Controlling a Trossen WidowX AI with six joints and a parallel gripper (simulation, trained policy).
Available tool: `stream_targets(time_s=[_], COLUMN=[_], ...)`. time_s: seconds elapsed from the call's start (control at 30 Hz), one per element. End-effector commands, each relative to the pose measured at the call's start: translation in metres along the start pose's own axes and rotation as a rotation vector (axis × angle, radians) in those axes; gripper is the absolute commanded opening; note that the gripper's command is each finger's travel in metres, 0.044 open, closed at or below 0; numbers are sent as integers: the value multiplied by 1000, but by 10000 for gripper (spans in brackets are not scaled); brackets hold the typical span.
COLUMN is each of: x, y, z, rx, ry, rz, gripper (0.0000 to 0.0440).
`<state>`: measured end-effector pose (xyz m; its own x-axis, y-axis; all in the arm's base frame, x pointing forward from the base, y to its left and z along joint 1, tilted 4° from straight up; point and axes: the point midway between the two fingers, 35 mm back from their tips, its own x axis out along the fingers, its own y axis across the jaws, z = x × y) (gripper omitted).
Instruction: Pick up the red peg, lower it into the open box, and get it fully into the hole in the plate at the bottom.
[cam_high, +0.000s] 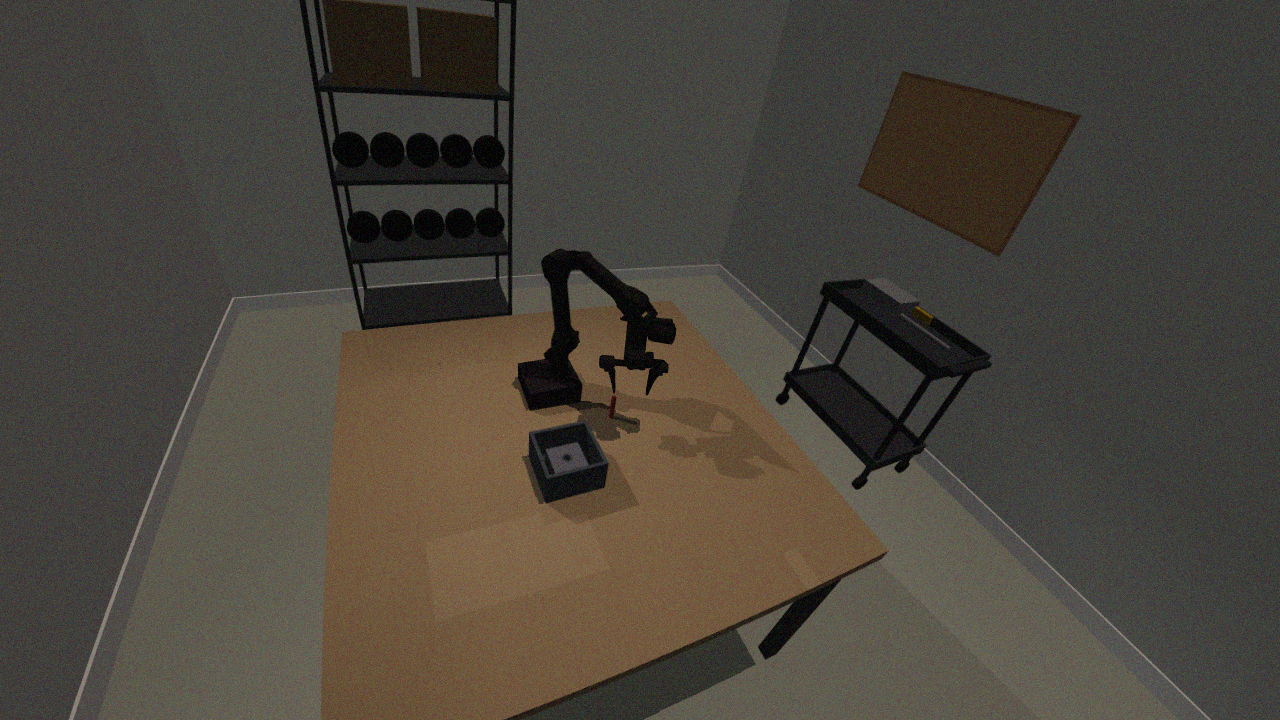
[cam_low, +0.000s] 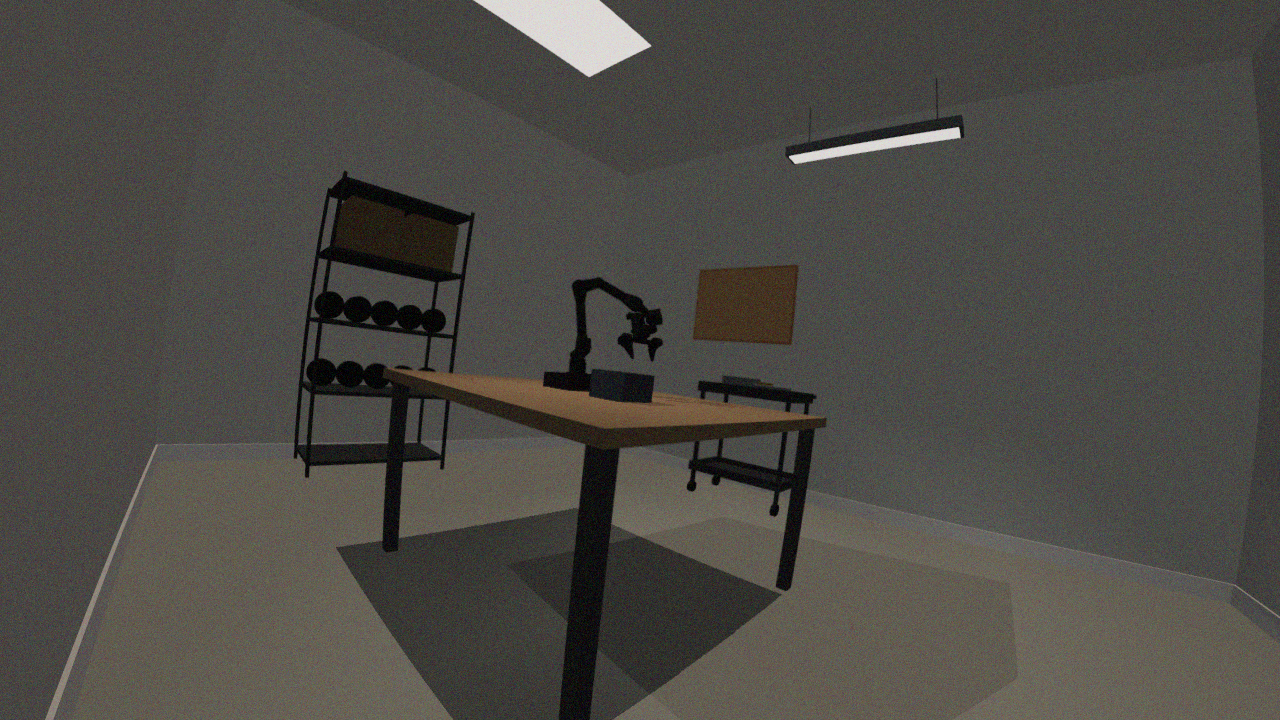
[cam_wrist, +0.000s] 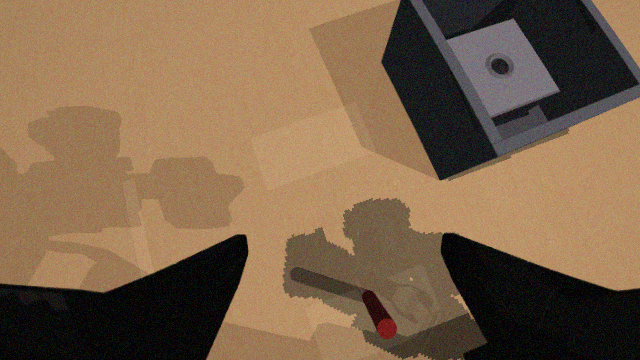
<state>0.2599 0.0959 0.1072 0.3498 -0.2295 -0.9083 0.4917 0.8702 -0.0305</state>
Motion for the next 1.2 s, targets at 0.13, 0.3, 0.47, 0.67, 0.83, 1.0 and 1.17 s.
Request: stream_targets(time_s=[0.13, 0.3, 0.47, 0.67, 0.83, 1.0, 1.17], x=[17, 28, 42, 63, 78, 89, 94], y=[-31, -41, -46, -46, -43, -44, -47], z=[-33, -48, -61, -76, -87, -98, -107], rx=[102, 166, 224, 284, 328, 363, 396], ry=[145, 194, 219, 227, 227, 237, 268], rz=[-138, -190, -212, -204, -182, -175, -189], gripper=[439, 435, 432, 434, 436, 382, 265])
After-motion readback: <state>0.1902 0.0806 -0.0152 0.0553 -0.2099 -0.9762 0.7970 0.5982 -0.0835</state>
